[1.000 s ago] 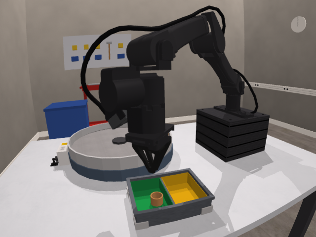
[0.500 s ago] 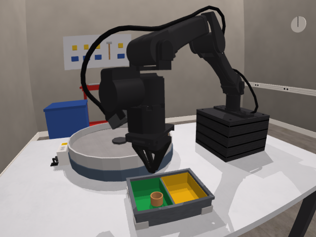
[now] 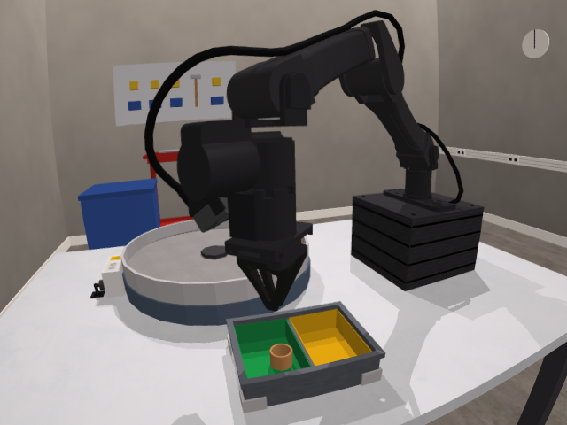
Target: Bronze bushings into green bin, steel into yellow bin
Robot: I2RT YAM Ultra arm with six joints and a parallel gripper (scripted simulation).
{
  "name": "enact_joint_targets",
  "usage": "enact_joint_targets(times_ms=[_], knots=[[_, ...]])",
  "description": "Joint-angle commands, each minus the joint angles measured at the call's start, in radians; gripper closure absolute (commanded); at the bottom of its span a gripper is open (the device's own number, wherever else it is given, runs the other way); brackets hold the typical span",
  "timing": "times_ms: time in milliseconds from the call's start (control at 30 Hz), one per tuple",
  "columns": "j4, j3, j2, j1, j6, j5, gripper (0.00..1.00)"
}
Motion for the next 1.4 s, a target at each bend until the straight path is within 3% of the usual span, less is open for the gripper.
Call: enact_joint_targets(times_ms=[0,100,167,267,433,667,733,833,1000,1367], knots=[[0.019,-0.036,-0.042,-0.021,-0.016,0.013,0.88],[0.046,-0.103,-0.077,-0.04,-0.036,0.014,0.88],[0.046,-0.103,-0.077,-0.04,-0.036,0.014,0.88],[0.091,-0.212,-0.134,-0.072,-0.067,0.015,0.88],[0.184,-0.456,-0.264,-0.165,-0.156,0.019,0.88],[0.323,-0.819,-0.47,-0.45,-0.429,0.027,0.88],[0.323,-0.819,-0.47,-0.45,-0.429,0.027,0.88],[0.373,-0.898,-0.526,-0.61,-0.591,0.019,0.88],[0.398,-0.928,-0.547,-0.743,-0.73,0.006,0.88],[0.401,-0.921,-0.55,-0.772,-0.77,-0.009,0.88]])
